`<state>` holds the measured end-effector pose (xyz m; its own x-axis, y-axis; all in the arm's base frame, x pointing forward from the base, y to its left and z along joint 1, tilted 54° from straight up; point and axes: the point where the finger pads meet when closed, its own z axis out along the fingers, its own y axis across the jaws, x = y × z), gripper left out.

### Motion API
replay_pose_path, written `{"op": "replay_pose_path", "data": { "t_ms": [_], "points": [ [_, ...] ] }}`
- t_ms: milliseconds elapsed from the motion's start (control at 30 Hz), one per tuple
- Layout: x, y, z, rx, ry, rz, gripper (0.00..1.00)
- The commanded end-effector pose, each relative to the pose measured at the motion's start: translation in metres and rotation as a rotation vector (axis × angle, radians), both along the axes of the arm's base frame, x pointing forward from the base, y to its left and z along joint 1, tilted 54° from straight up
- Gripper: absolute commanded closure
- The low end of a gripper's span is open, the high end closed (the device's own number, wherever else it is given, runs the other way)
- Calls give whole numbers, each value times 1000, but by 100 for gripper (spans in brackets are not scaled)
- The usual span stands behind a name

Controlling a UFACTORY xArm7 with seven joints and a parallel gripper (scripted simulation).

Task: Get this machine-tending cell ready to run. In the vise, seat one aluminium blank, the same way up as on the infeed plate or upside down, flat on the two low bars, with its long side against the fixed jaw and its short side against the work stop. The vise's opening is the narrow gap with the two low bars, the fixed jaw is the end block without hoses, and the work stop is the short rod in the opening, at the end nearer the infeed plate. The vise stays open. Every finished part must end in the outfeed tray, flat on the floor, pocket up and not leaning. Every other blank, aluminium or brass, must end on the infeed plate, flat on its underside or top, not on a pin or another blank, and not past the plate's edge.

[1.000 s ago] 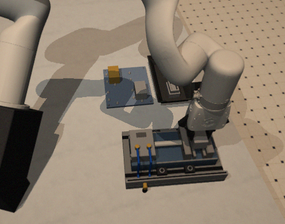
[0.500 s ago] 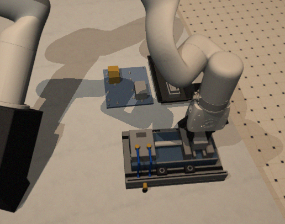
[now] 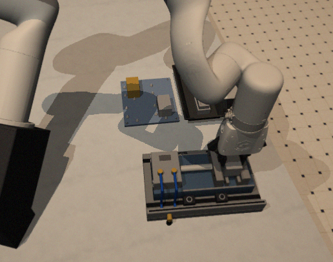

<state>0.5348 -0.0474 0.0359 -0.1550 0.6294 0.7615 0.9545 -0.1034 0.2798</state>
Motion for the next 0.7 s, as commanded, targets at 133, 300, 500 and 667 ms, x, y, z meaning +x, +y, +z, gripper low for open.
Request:
{"op": "replay_pose_path", "data": {
  "t_ms": [133, 300, 500, 667],
  "points": [
    [1, -1, -1, -2, -2, -4, 100],
    [2, 0, -2, -2, -2, -4, 100],
    [2, 1, -2, -2, -2, -4, 100],
    [2, 1, -2, -2, -2, -4, 100]
  ]
}}
